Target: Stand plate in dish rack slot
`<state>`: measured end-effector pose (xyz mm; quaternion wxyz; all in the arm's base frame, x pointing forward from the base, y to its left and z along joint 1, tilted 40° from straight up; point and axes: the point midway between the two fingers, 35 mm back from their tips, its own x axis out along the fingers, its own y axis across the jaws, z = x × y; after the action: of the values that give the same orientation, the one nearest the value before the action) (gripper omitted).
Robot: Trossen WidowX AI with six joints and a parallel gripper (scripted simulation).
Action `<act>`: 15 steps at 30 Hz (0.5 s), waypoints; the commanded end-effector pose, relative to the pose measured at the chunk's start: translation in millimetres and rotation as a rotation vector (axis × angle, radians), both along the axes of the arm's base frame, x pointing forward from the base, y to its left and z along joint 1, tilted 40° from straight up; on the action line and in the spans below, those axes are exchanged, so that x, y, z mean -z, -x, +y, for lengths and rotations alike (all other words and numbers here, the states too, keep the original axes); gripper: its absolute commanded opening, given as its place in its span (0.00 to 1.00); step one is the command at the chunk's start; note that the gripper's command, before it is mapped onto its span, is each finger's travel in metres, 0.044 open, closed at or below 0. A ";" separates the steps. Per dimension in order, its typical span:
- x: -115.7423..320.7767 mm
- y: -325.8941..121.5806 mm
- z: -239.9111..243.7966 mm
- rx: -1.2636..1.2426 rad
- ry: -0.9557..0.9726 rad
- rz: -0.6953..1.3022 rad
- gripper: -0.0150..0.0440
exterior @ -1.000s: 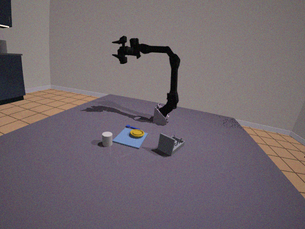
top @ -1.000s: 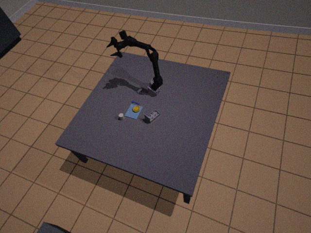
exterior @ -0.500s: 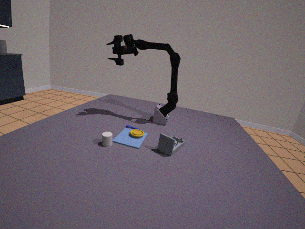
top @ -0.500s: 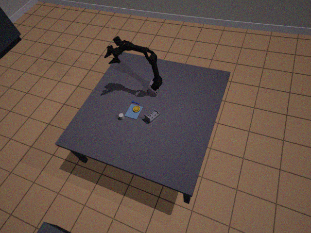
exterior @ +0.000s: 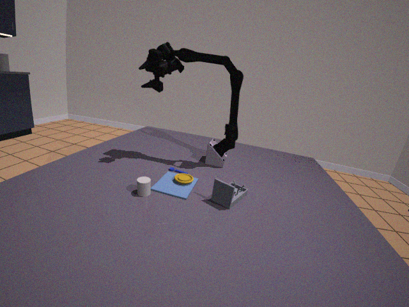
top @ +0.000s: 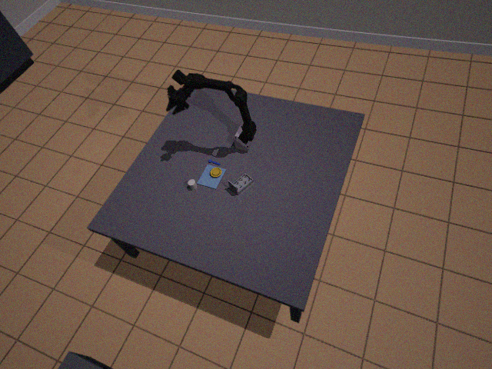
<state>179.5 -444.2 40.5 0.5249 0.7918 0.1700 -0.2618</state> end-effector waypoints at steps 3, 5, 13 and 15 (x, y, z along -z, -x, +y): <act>0.6 -26.1 26.0 -0.164 0.064 0.049 0.93; 1.0 -33.9 34.9 -0.218 0.083 0.063 0.93; 1.6 -61.8 72.5 -0.445 0.158 0.105 0.93; 1.6 -67.9 82.3 -0.503 0.176 0.113 0.93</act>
<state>238.2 -377.2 37.8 0.6130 0.6879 0.3337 -0.1992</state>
